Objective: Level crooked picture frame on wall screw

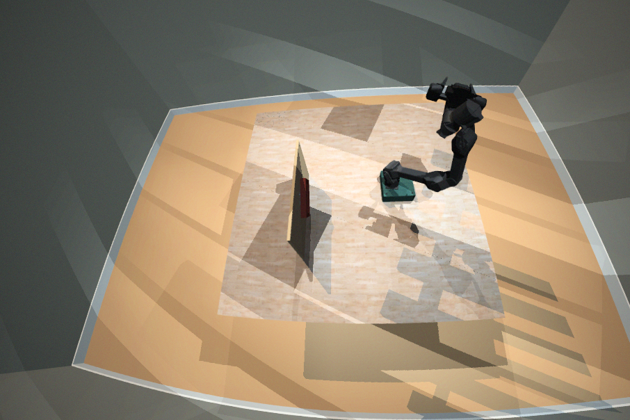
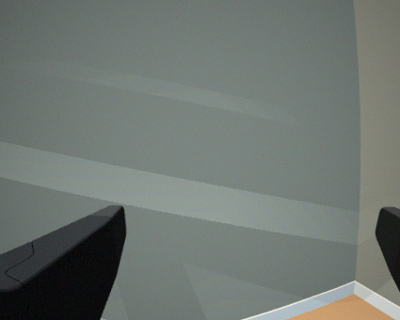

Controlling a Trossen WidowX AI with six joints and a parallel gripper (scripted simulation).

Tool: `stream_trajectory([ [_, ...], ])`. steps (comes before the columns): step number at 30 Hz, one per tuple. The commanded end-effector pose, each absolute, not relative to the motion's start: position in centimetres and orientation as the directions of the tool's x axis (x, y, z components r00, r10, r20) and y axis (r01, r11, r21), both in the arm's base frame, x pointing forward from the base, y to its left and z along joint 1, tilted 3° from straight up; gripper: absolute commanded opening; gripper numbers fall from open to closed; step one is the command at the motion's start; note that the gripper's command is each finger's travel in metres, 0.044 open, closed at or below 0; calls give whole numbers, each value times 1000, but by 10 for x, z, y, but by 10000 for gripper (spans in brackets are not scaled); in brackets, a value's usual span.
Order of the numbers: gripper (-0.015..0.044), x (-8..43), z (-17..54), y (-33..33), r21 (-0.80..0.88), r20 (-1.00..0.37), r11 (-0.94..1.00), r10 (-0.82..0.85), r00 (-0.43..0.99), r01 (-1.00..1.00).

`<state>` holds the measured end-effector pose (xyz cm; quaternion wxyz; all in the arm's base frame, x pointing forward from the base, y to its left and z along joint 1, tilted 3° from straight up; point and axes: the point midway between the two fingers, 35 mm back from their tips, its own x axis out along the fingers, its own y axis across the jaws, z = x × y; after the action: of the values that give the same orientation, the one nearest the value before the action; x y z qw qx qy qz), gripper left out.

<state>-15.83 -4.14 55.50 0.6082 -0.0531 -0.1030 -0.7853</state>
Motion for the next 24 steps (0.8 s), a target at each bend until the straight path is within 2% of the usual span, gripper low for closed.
stream_trajectory([
  [1, 374, -156, 555, -44, 100, 208, -232, -946, -249, 967],
  [5, 269, -114, 558, -87, 165, 193, -95, -973, -126, 982],
  [6, 260, -100, 558, -98, 184, 189, -54, -978, -89, 981],
  [15, 260, 50, 534, -146, 353, 150, 292, -956, 254, 889],
  [24, 260, 181, 475, -105, 542, 111, 516, -826, 552, 663],
])
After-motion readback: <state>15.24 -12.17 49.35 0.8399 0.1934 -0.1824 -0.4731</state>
